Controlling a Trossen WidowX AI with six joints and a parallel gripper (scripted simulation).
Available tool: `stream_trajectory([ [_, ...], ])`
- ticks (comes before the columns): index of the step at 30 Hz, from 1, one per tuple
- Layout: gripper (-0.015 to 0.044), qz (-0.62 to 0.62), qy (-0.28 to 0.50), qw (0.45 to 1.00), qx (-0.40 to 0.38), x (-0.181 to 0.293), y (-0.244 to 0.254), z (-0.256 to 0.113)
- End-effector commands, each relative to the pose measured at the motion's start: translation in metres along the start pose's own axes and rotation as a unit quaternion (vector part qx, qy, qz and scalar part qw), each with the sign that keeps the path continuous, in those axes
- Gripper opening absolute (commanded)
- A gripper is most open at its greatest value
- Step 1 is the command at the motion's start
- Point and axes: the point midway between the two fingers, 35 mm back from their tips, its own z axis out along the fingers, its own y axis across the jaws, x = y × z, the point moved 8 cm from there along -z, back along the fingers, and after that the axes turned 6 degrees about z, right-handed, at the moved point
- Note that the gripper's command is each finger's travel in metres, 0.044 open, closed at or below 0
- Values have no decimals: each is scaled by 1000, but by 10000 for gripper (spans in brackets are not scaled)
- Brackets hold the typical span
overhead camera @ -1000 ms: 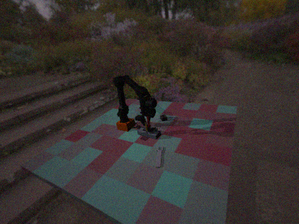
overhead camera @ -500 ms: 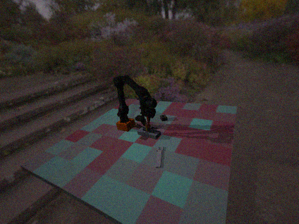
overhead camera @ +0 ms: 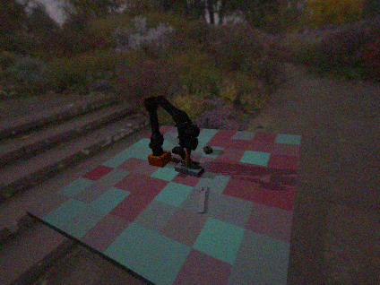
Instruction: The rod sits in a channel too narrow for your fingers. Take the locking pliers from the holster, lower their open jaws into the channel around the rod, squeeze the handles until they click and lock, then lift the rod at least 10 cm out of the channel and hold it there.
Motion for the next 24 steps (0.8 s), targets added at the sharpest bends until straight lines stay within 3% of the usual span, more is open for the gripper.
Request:
stream_trajectory([
  [1, 282, 3, -1, 1000, -3, 0, 1, 0],
  [24, 251, 3, -1, 1000, -3, 0, 4, 0],
])
